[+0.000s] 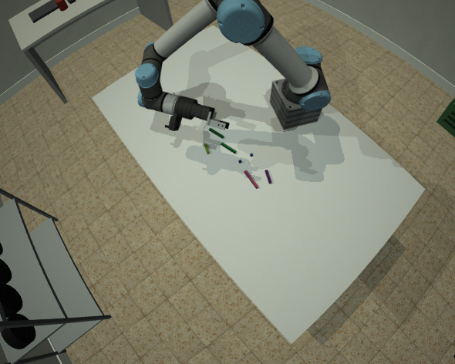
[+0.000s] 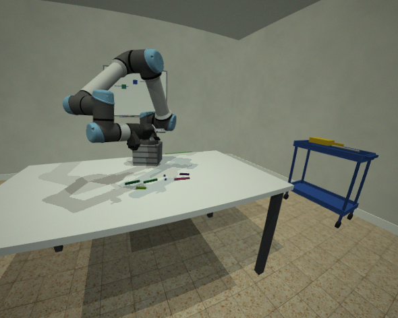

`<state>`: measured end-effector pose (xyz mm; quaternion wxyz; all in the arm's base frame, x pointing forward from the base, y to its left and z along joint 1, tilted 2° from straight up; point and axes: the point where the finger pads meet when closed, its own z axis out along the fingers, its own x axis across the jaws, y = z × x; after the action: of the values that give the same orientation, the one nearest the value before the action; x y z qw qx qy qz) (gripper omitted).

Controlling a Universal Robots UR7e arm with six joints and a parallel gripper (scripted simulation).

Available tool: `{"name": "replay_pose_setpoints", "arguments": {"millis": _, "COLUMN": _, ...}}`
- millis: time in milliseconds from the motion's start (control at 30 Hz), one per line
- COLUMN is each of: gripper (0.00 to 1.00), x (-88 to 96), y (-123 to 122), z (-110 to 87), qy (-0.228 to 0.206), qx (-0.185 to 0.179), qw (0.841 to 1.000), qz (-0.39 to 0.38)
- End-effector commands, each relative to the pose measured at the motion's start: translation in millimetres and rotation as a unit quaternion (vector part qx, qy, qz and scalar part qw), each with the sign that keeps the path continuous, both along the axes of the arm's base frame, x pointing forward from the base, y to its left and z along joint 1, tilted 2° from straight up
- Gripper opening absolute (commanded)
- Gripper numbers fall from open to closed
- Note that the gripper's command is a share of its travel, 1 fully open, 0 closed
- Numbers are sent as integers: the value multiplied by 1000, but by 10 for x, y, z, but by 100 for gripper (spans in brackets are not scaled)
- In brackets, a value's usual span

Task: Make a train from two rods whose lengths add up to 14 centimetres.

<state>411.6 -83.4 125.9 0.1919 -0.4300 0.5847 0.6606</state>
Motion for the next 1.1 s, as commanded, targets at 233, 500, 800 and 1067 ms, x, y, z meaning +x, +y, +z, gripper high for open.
{"name": "replay_pose_setpoints", "arguments": {"millis": 233, "gripper": 100, "x": 1, "y": -1, "z": 5, "qy": 0, "qx": 0, "qw": 1000, "qz": 0}}
{"name": "replay_pose_setpoints", "arguments": {"millis": 500, "gripper": 100, "x": 1, "y": -1, "z": 5, "qy": 0, "qx": 0, "qw": 1000, "qz": 0}}
{"name": "replay_pose_setpoints", "arguments": {"millis": 800, "gripper": 100, "x": -8, "y": 17, "z": -21, "qy": -1, "qx": -5, "qw": 1000, "qz": 3}}
{"name": "replay_pose_setpoints", "arguments": {"millis": 1067, "gripper": 100, "x": -52, "y": 103, "z": -144, "qy": -5, "qx": -26, "qw": 1000, "qz": 15}}
